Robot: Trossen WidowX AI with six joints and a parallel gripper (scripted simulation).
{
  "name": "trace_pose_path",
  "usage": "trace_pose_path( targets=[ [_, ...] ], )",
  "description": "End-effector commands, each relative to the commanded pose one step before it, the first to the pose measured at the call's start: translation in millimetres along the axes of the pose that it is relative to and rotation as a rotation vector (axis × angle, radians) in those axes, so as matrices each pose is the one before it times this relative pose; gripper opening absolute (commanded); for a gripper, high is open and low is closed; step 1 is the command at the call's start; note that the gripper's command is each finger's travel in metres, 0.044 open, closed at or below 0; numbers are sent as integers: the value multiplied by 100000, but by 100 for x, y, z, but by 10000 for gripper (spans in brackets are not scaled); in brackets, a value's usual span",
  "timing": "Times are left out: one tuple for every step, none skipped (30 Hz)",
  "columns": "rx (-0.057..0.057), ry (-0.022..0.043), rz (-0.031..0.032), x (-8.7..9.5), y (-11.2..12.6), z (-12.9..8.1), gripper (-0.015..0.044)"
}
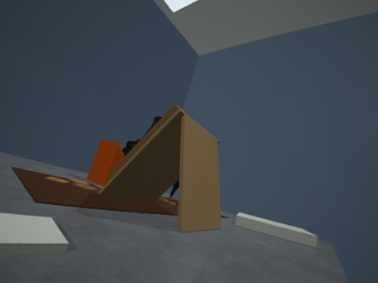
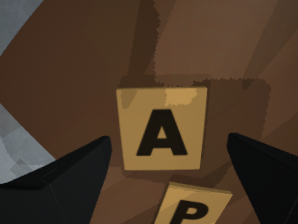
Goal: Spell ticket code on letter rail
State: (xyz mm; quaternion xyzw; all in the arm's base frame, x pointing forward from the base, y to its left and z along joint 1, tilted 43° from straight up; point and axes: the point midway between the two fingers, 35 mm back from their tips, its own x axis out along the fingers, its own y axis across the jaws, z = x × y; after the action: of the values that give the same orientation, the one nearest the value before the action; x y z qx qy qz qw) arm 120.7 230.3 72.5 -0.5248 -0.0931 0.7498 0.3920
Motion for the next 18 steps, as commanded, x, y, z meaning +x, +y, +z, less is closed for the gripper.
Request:
trace_pose_path(
  targets=[
    [1272,208,1124,748,343,-143,340],
    [3,-7,-4,153,1,1,340],
    [4,-8,-5,153,2,2,340],
    [5,-9,-7,153,3,3,340],
    [5,-11,-9,153,4,5,340],
    [6,-12,-10,152,5,6,340],
    [5,-10,-9,119,4,5,340],
    [3,-6,-6,73,3,4,340],
    [1,-2,-2,24,1,1,340],
    [0,0,0,0,0,0,340],
    [0,0,0,0,0,0,340],
    [0,0,0,0,0,0,340],
    [0,0,0,0,0,0,340],
    [0,0,0,0,0,0,340],
    [0,0,0,0,0,0,340],
    [0,0,0,0,0,0,340],
    [0,0,0,0,0,0,340],
    [0,0,0,0,0,0,340]
  ],
)
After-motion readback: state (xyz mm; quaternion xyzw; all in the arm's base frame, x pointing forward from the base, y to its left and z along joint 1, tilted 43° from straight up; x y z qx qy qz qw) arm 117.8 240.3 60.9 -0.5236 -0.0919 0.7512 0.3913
